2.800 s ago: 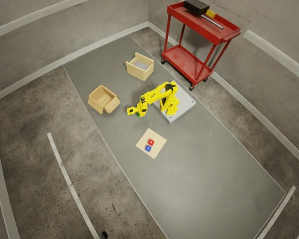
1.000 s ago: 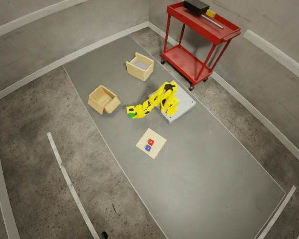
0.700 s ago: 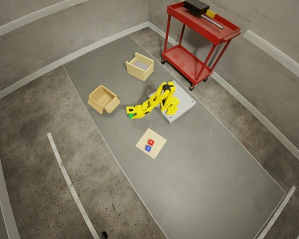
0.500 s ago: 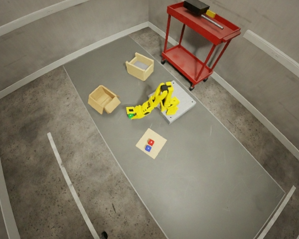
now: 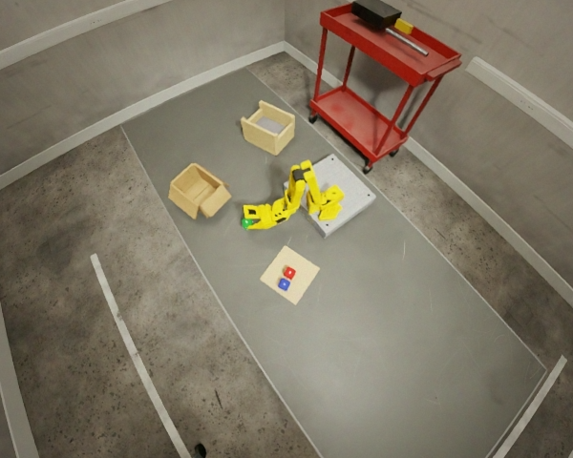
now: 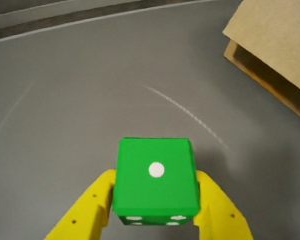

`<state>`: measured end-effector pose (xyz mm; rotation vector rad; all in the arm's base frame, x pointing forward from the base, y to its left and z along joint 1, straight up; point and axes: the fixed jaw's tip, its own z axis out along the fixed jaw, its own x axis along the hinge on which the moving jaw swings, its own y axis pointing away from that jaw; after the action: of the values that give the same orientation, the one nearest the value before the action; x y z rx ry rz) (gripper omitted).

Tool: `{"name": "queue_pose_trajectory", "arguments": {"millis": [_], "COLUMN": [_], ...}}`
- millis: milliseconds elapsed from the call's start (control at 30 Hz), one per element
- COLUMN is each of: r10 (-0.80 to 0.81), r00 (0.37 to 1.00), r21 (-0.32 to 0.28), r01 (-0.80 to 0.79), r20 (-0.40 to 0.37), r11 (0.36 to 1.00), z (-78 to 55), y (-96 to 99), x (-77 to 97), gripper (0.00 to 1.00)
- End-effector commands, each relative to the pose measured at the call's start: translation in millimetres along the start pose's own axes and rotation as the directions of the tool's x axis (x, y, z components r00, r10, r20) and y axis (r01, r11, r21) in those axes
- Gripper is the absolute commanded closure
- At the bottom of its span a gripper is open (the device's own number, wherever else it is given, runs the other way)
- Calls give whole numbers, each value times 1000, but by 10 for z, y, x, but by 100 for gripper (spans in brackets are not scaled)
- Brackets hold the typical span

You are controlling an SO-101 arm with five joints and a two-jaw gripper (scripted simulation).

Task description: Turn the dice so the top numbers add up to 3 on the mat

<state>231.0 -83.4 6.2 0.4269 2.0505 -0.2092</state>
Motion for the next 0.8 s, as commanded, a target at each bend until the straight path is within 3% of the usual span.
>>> {"name": "queue_pose_trajectory", "arguments": {"millis": [0, 267, 767], "r10": [-5, -7, -7], "r00": [997, 992, 992], "r21": [5, 5, 5], "r01": [5, 7, 7], "r20": [81, 126, 129], "r11": [1000, 1000, 1000], "z": [30, 32, 32], "y": [-19, -20, -20], "x": [-54, -60, -61], "gripper": [100, 100, 100]}}
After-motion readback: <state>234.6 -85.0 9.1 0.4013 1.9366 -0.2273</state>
